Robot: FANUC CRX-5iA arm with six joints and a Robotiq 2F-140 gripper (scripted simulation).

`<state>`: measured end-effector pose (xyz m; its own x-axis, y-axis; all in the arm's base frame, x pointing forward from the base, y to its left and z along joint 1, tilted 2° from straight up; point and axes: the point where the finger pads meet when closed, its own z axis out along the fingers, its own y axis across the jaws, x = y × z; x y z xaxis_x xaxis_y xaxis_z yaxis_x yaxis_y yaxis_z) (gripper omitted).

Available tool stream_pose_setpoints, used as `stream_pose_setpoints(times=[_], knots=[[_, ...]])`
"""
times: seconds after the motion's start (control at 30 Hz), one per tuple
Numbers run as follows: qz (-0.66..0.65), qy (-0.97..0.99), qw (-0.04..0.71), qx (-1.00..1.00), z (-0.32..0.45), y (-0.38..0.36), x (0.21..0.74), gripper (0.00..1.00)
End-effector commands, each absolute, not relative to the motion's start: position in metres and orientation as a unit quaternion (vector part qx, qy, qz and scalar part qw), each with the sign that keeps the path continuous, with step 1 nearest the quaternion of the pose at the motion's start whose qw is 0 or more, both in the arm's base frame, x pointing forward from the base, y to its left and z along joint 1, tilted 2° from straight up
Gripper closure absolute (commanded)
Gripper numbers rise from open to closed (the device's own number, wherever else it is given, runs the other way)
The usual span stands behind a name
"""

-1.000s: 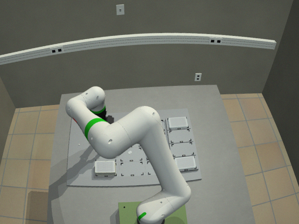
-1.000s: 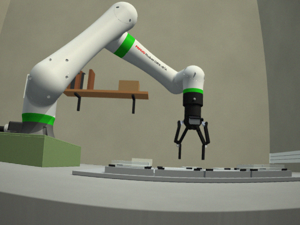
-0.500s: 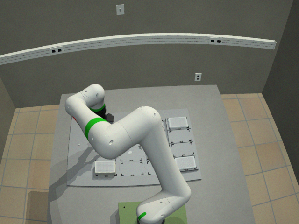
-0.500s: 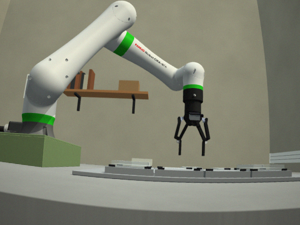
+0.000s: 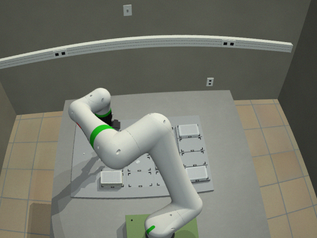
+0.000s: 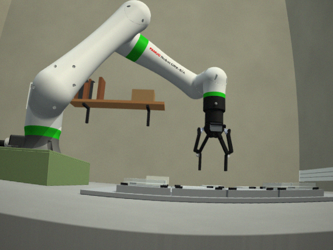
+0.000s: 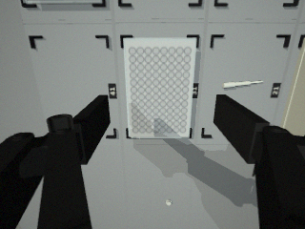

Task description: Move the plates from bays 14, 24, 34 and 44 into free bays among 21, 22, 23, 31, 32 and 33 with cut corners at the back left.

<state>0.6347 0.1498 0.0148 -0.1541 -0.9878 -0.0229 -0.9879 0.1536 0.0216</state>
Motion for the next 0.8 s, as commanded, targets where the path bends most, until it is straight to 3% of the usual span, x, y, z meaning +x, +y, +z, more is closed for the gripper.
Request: stream_pose_setpoints(times=[0.0, 0.77], knots=[[0.015, 0.759, 0.003, -0.65, 0.016, 0.15, 0.635, 0.3], [0.015, 0.759, 0.003, -0.65, 0.014, 0.074, 0.64, 0.3]])
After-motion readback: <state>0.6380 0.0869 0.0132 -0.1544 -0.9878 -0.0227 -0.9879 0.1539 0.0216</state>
